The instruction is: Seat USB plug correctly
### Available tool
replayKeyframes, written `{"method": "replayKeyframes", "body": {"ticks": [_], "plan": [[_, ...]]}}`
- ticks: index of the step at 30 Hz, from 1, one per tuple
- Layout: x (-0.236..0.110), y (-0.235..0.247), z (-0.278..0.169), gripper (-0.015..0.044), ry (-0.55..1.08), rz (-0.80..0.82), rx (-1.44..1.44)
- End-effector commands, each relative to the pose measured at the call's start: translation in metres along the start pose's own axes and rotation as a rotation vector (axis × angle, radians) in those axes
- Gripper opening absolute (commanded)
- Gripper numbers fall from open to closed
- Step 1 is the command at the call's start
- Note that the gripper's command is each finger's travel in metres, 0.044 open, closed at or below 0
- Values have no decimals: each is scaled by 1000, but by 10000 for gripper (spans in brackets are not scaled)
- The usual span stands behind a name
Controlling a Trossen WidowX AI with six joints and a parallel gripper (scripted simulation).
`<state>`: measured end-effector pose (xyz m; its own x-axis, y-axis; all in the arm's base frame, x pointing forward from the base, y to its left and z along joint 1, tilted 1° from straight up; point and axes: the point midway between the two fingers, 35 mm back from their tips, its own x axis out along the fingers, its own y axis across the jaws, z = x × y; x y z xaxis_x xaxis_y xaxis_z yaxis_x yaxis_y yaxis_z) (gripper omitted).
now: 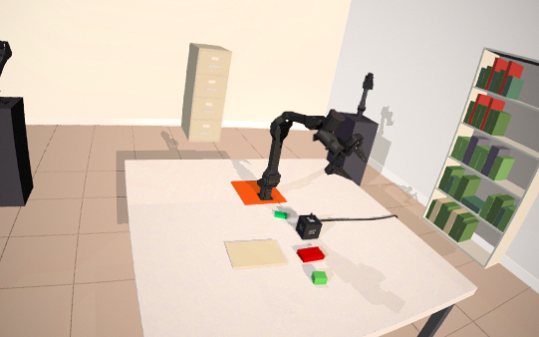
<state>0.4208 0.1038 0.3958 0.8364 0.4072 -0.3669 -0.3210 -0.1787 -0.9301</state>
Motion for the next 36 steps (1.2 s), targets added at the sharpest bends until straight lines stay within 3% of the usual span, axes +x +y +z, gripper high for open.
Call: {"method": "replayKeyframes", "body": {"ticks": [1, 6, 12, 36], "plan": [[20, 77, 4, 440, 36, 304, 185], [14, 165, 13, 440, 133, 676, 357], [-24, 248, 26, 440, 304, 1113, 473], [-20, 259, 23, 440, 315, 1137, 476]]}}
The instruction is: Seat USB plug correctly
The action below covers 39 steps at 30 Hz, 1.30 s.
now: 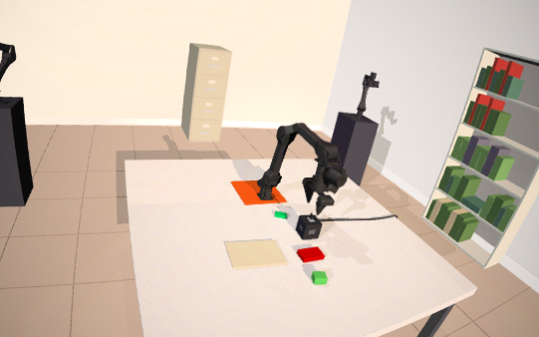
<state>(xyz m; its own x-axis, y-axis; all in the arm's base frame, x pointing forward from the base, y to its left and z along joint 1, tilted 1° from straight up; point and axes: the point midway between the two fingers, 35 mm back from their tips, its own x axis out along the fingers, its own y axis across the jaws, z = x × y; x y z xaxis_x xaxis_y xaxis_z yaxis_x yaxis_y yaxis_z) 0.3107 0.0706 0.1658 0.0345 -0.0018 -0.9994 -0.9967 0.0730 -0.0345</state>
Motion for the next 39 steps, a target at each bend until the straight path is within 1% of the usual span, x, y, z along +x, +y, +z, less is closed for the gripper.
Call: {"method": "replayKeyframes", "body": {"ticks": [1, 24, 39], "plan": [[5, 0, 0, 440, 3, 1, 6], [24, 0, 0, 440, 3, 1, 6], [22, 0, 0, 46, 1, 1, 0]]}}
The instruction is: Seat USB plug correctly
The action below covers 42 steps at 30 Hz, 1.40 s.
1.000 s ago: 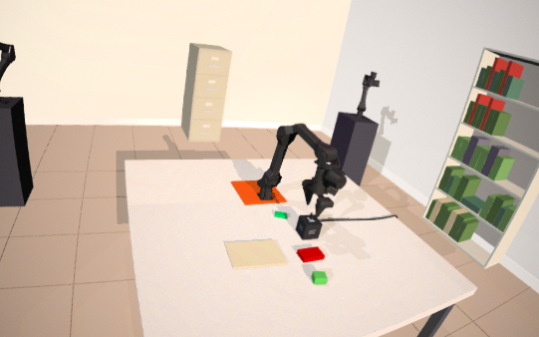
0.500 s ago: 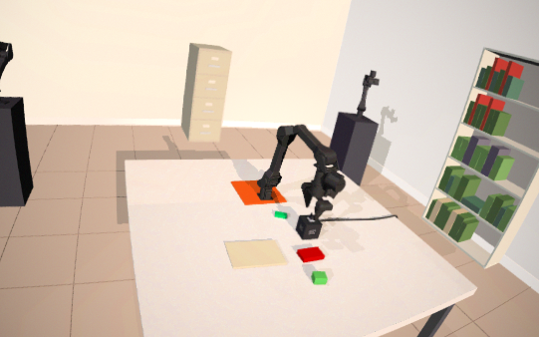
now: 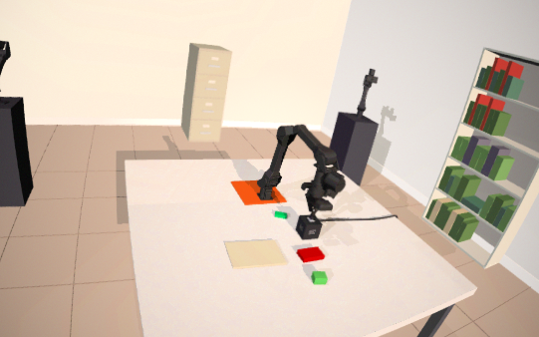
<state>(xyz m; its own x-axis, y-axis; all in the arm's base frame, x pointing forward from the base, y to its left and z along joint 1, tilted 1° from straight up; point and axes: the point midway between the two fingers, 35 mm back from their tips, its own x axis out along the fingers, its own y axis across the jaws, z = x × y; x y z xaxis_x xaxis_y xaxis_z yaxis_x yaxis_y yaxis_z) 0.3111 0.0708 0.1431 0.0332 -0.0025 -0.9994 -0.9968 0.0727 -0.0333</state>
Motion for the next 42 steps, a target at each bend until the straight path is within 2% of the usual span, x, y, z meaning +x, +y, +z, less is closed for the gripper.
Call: {"method": "replayKeyframes", "body": {"ticks": [1, 2, 42], "plan": [[0, 0, 0, 20, 0, 0, 0], [0, 0, 0, 0, 0, 0, 0], [-14, 0, 0, 0, 0, 1, 0]]}}
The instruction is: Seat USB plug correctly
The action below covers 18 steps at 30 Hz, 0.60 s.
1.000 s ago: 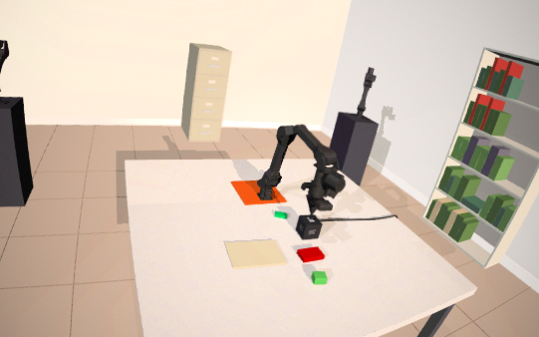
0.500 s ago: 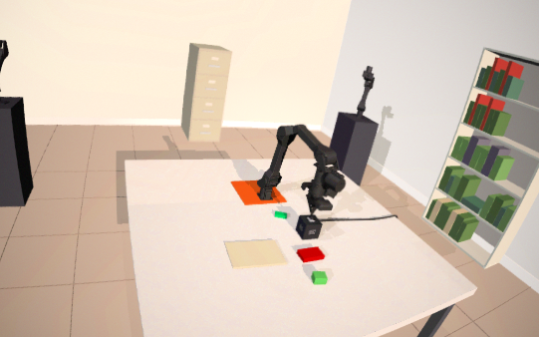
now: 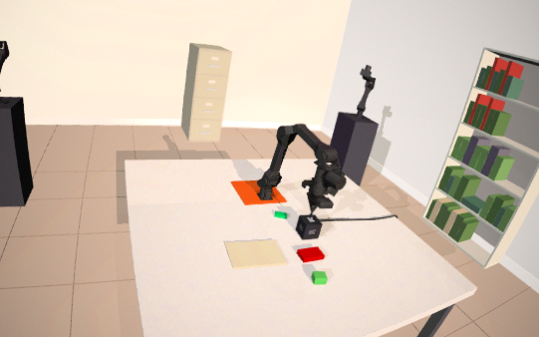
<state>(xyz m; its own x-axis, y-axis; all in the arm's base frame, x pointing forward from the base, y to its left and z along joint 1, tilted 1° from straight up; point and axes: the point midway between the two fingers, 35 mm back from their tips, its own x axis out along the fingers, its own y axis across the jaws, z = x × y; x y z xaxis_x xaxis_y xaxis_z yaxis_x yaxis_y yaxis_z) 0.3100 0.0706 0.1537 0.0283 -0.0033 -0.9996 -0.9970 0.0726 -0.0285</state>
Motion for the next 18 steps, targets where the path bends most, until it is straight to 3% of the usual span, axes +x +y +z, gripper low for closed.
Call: {"method": "replayKeyframes", "body": {"ticks": [1, 18], "plan": [[-4, -1, 0, 0, -1, -4, 0], [-16, -1, 0, 0, -1, -4, 0]]}}
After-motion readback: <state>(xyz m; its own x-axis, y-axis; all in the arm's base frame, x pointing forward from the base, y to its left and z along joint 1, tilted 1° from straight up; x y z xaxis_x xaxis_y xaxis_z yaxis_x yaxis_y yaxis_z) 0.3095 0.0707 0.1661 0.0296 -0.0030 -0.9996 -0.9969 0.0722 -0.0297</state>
